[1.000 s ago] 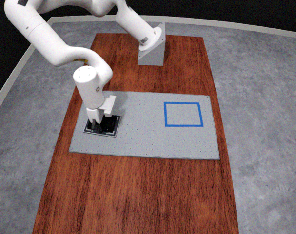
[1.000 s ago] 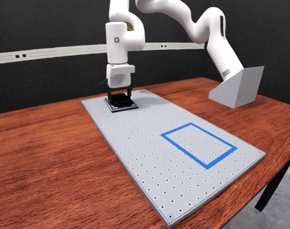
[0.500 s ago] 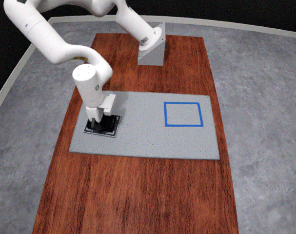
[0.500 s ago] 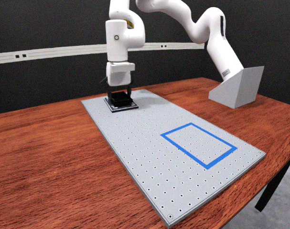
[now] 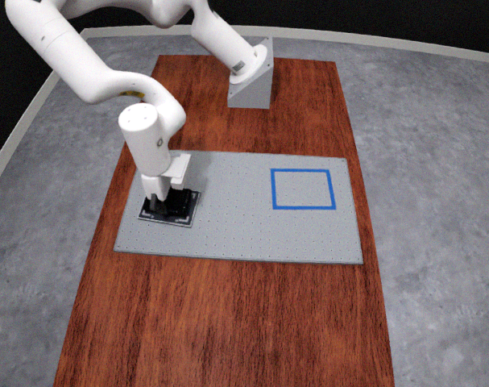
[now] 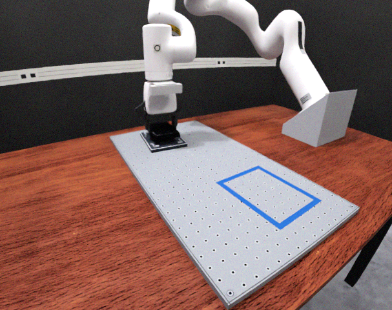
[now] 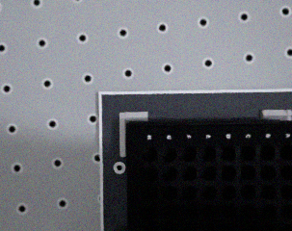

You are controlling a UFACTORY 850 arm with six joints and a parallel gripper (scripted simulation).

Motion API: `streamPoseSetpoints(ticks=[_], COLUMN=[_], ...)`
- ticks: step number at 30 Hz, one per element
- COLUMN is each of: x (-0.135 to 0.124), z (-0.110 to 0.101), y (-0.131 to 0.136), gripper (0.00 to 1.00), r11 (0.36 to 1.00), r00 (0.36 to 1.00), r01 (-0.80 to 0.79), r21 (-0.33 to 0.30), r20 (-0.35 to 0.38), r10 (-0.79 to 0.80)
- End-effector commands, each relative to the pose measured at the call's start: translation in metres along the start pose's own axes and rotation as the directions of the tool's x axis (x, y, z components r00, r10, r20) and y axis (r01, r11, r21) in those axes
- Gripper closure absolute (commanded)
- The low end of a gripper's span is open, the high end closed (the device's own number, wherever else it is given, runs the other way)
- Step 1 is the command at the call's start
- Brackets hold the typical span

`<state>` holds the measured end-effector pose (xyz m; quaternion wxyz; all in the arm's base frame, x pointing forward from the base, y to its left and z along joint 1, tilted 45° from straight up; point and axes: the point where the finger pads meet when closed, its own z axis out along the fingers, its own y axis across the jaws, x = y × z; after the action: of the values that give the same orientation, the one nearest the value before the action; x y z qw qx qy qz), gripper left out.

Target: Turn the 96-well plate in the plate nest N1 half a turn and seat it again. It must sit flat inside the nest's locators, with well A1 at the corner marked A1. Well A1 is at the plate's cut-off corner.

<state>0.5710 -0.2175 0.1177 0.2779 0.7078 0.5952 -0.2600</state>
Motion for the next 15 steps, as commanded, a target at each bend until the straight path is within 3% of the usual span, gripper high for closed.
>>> streamPoseSetpoints(ticks=[1, 15], x=[0.000, 0.000], z=[-0.001, -0.021], y=[0.001, 0.001], gripper=[1.00, 1.00], r11=[1.000, 1.000], r00=[1.000, 1.000], r01=[-0.001, -0.001], r21=[-0.002, -0.002], r20=[0.000, 0.000], r10=[0.001, 0.001])
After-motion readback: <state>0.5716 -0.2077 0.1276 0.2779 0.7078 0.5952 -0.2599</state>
